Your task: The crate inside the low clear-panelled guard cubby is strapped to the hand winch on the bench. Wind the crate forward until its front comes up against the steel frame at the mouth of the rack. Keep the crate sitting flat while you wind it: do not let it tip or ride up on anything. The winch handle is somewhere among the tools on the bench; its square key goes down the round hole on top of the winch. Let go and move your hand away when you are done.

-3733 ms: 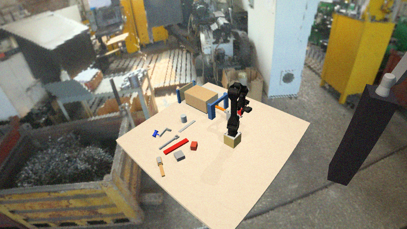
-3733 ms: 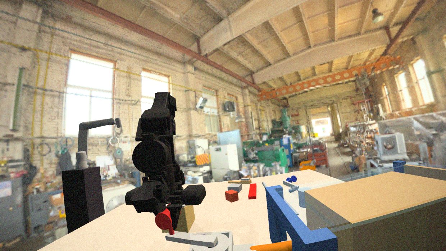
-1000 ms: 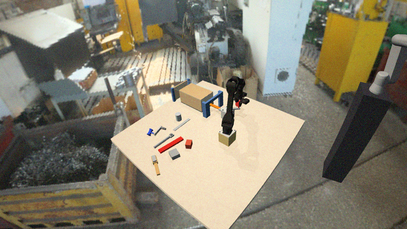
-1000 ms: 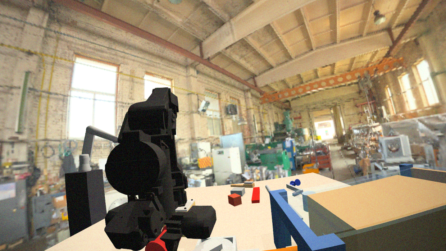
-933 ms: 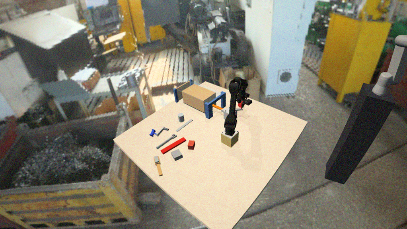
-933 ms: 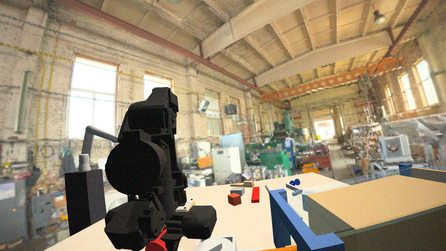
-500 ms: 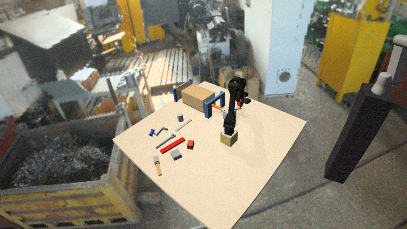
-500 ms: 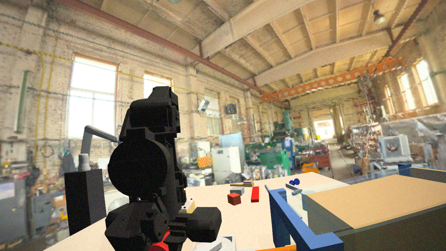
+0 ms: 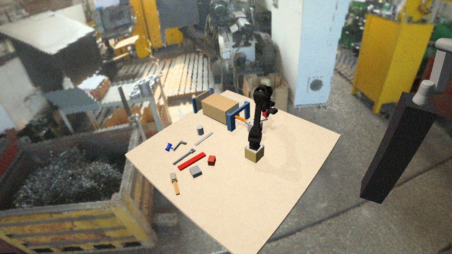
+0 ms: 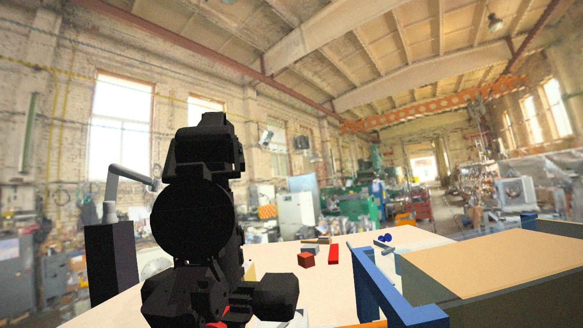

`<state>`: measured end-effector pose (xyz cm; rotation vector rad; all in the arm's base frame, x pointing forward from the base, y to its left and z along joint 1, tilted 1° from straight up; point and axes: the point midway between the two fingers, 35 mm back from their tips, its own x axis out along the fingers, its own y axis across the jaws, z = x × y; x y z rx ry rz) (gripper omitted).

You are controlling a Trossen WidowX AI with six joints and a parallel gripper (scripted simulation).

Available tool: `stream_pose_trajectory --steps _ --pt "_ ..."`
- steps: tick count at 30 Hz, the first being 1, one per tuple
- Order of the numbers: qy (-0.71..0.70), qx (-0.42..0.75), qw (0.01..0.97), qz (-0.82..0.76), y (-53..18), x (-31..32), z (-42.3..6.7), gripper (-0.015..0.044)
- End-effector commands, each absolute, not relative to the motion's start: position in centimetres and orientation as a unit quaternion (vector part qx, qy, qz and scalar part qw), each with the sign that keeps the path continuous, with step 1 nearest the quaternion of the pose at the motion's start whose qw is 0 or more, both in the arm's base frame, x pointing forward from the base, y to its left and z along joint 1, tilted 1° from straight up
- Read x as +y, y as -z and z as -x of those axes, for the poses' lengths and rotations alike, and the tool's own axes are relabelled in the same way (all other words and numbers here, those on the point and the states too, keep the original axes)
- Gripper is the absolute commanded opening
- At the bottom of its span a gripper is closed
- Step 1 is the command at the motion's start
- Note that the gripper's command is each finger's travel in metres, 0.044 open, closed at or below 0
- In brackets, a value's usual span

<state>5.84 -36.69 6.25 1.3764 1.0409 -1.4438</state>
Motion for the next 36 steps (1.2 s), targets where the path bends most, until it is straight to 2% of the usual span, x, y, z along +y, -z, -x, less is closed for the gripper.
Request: stream_pose_trajectory --steps 1,36 --pt "0.568 0.413 0.449 -0.553 -6.4 -37.3 -7.9 0.0000" --pt "0.567 0.412 0.450 -0.554 -6.6 -38.4 -11.7 0.0000"
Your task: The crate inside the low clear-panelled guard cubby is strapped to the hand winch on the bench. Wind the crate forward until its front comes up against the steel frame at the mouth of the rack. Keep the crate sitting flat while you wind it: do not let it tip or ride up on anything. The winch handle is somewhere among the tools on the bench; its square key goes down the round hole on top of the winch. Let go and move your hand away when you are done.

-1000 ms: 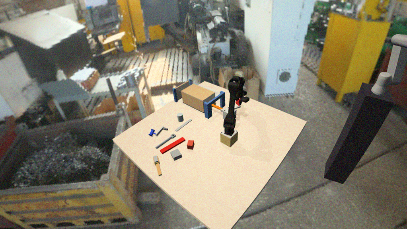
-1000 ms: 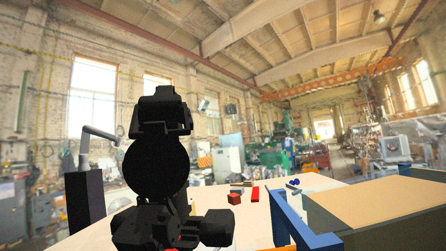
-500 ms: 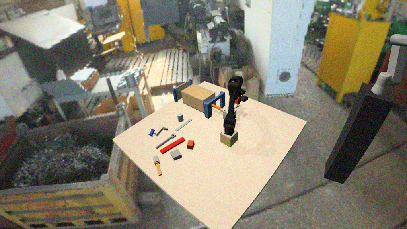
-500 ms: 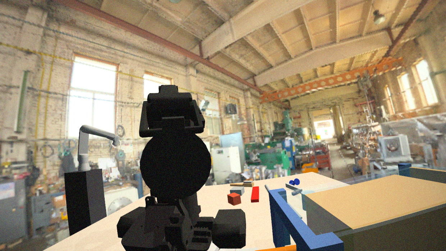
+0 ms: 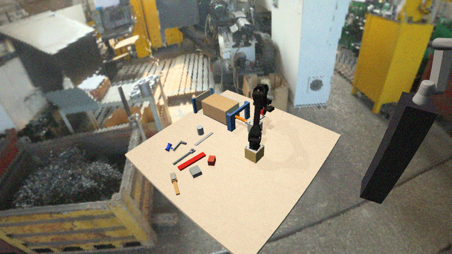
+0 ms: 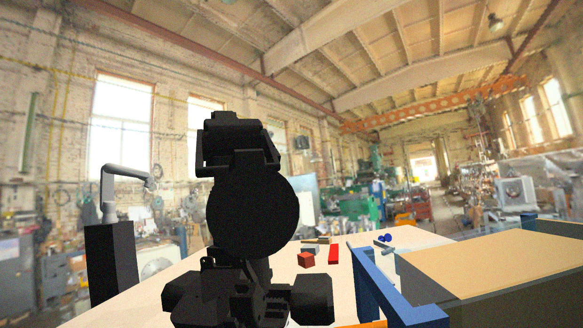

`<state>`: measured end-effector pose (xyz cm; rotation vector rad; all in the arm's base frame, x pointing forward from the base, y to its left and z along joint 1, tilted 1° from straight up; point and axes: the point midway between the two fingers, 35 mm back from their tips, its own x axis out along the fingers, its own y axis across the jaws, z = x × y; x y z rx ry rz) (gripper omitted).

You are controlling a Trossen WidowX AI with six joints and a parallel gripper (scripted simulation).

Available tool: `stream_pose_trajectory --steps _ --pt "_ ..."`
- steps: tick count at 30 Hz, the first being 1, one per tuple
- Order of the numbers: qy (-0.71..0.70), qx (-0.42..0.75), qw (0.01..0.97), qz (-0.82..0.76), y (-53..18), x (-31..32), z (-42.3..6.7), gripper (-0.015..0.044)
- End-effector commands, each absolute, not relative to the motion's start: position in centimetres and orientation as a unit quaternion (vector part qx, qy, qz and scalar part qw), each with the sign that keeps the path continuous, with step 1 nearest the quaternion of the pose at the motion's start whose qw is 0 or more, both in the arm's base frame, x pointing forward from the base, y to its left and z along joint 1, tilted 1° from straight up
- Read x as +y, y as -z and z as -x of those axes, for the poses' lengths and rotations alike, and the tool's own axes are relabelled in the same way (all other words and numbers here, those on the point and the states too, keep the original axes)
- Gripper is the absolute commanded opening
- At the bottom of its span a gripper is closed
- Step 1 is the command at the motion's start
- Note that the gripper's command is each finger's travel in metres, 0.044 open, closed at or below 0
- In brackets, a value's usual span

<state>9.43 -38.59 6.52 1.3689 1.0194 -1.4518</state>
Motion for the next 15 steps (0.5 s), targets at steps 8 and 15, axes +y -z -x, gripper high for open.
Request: stream_pose_trajectory --steps 8,15 --pt "0.567 0.411 0.450 -0.554 -6.6 -38.4 -12.6 0.0000" --pt "0.566 0.411 0.450 -0.555 -6.7 -38.4 -13.4 0.0000"
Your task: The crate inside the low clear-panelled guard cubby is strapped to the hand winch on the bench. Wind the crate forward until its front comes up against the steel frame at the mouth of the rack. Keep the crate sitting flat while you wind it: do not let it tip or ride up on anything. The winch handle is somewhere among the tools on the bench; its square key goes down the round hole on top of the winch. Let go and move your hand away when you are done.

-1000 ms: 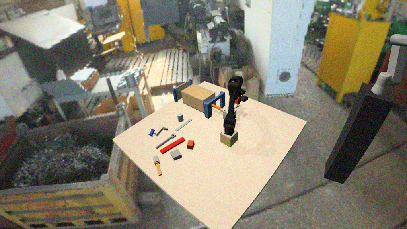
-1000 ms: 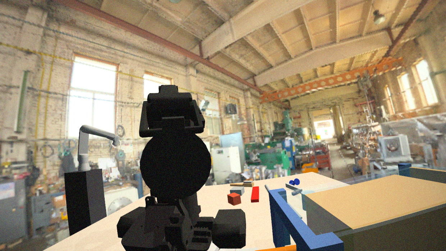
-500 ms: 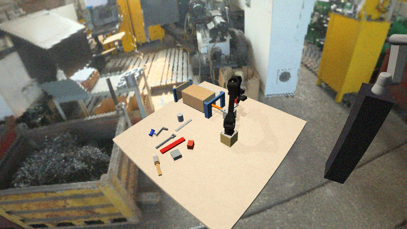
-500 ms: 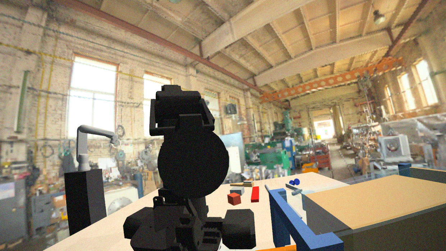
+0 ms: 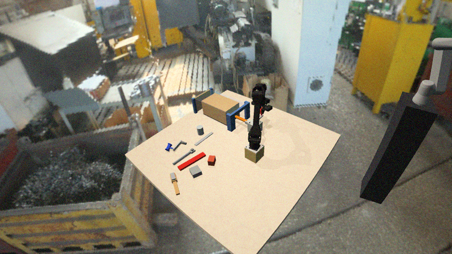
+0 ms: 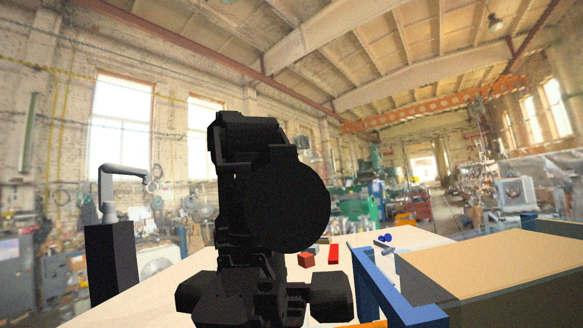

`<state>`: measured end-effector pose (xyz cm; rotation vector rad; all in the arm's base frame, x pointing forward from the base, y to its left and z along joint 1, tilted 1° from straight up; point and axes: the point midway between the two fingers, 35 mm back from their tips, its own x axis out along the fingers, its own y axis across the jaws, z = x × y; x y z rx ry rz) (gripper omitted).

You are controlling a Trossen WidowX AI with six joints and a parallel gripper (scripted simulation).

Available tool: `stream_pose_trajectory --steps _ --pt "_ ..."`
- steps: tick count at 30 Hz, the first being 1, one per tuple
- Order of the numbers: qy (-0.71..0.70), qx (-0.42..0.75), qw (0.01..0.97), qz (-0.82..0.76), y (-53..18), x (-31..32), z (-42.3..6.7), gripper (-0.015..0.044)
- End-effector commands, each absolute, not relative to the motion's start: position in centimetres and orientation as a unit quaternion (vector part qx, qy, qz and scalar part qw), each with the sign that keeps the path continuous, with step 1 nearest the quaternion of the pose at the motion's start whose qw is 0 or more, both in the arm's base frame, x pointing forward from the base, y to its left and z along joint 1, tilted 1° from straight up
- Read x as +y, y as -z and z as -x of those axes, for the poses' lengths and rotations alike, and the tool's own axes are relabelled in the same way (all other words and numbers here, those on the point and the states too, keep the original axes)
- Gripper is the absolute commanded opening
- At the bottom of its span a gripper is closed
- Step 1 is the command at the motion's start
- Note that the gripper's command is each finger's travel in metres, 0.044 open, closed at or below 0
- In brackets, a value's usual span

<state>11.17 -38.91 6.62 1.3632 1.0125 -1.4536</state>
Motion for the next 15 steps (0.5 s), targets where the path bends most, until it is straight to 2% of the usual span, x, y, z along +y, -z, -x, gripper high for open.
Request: stream_pose_trajectory --steps 1,15 --pt "0.566 0.411 0.450 -0.555 -6.7 -38.4 -13.5 0.0000" --pt "0.566 0.411 0.451 -0.555 -6.7 -38.1 -15.1 0.0000"
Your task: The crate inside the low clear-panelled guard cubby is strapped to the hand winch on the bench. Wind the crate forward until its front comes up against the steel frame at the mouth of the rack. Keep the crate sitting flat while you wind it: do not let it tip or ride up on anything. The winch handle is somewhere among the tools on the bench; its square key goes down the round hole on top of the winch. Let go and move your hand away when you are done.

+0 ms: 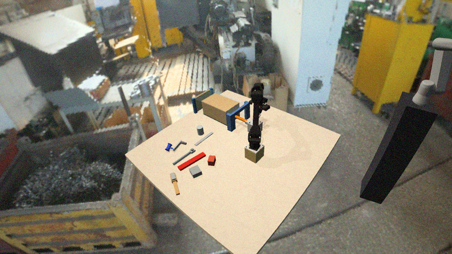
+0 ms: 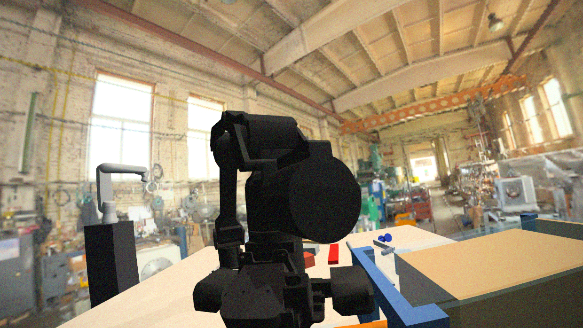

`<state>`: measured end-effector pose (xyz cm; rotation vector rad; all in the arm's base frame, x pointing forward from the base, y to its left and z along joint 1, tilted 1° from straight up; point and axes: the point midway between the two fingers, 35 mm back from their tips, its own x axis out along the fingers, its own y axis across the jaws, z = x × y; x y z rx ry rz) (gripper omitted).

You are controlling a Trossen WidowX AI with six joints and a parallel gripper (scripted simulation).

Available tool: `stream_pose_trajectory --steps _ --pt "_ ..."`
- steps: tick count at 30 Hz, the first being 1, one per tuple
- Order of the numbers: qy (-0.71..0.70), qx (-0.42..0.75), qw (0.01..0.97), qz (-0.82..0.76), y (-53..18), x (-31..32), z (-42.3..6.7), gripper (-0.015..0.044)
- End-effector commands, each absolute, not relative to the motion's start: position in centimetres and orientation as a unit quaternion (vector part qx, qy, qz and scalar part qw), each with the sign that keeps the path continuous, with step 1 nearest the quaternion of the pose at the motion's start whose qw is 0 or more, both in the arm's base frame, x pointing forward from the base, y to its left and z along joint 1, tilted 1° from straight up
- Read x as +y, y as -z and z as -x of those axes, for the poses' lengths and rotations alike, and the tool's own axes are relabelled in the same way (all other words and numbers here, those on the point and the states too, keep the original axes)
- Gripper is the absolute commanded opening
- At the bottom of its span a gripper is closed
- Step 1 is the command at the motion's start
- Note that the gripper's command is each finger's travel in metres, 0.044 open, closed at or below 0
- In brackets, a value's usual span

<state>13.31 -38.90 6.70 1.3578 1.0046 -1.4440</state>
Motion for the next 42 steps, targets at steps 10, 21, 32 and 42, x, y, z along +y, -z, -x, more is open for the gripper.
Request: stream_pose_trajectory --steps 10,21,32,42 --pt "0.565 0.411 0.451 -0.555 -6.7 -37.8 -16.2 0.0000" --pt "0.565 0.411 0.451 -0.556 -6.7 -37.3 -17.3 0.0000" --pt "0.565 0.411 0.451 -0.556 -6.7 -36.6 -18.4 0.0000" --pt "0.564 0.411 0.451 -0.557 -6.7 -35.9 -19.3 0.0000"
